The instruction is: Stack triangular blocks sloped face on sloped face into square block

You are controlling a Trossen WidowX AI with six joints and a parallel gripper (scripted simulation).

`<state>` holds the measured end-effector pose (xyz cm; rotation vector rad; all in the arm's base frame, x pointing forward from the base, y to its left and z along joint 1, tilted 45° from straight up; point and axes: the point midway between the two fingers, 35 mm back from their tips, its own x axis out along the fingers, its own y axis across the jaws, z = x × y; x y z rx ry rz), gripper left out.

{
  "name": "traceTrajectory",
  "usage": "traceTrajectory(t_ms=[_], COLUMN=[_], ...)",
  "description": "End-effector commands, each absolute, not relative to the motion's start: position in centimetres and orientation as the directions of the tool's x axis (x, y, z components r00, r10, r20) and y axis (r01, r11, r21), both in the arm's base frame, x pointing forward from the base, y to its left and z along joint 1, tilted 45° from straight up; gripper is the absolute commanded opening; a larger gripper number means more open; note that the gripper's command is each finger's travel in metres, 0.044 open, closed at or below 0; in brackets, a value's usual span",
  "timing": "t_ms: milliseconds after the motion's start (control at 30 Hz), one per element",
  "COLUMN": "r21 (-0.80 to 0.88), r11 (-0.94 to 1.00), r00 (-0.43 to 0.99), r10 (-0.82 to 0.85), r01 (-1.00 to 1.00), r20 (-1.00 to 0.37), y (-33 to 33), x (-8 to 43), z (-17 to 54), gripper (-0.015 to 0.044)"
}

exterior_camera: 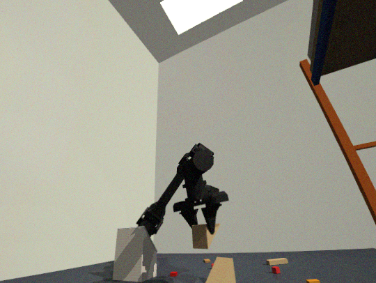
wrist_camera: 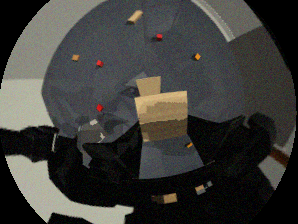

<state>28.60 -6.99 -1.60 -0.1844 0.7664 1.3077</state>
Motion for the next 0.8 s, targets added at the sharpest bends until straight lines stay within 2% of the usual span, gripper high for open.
traceTrajectory(t_ms=[0, 533, 767], r21=[0.293, 0.294, 0.293], r11=[0.288, 0.284, 0.285], r00=[0.061, 0.06, 0.061], r10=[0.8, 0.805, 0.805], r01=[-0.912, -0.913, -0.913], r20=[-0.597, -0.59, -0.59], y=[-5.5, -0.2, 0.1], x=[28.7, 29.1, 29.1], z=[-2.1, -4.3, -4.3], gripper=[0.0, 0.0, 0.0])
